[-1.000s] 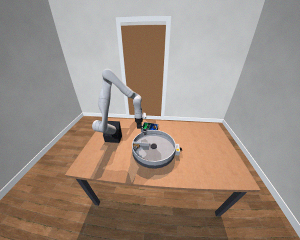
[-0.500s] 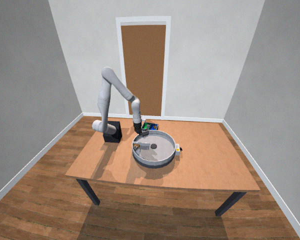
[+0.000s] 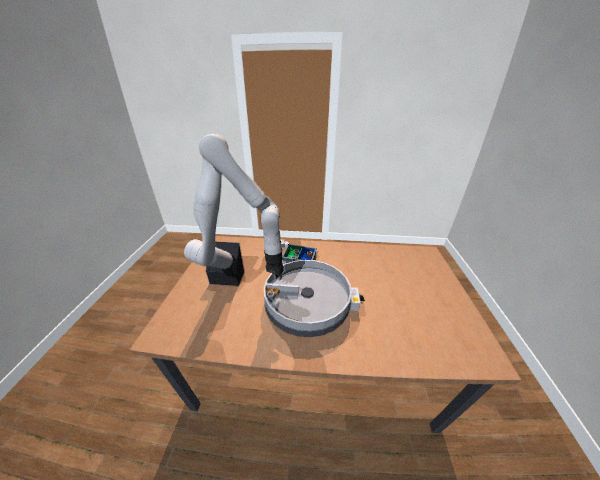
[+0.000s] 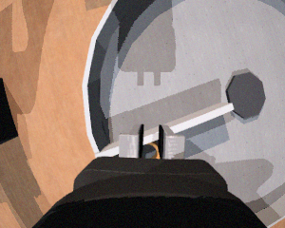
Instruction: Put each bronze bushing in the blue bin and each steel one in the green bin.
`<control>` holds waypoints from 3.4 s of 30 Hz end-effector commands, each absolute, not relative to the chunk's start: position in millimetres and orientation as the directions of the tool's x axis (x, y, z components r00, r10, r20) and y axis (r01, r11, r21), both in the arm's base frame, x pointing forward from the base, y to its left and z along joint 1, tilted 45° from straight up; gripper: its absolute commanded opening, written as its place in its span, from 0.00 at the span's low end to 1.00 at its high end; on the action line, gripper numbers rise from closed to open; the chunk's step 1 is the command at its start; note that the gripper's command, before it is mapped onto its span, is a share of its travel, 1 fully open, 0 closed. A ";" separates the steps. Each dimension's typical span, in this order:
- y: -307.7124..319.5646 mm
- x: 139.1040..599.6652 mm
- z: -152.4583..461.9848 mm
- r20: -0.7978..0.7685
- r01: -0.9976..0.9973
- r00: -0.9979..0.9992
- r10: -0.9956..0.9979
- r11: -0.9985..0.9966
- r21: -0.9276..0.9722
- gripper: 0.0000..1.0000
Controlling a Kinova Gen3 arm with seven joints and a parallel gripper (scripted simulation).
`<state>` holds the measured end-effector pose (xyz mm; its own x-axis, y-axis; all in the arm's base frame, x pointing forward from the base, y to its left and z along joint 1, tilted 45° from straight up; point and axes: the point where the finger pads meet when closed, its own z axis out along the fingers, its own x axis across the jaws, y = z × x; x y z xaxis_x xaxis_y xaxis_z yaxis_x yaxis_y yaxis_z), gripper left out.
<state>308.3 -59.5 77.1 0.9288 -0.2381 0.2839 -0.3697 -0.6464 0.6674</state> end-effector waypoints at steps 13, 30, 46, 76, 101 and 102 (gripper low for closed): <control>-81.7 305.6 97.3 0.096 -0.122 0.992 -0.076 -0.705 0.698 0.40; -102.5 306.0 76.5 0.096 -0.122 0.992 -0.076 -0.704 0.699 0.40; -113.0 306.2 66.1 0.096 -0.122 0.992 -0.077 -0.705 0.699 0.40; -127.2 306.5 51.8 0.096 -0.122 0.992 -0.076 -0.705 0.699 0.40; -131.9 306.6 47.0 0.096 -0.122 0.992 -0.076 -0.705 0.699 0.00; -131.9 306.6 47.0 0.096 -0.122 0.992 -0.076 -0.705 0.699 0.00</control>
<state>306.8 -132.4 47.1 0.9923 -0.0767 0.0970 -0.1228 -0.7042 0.6993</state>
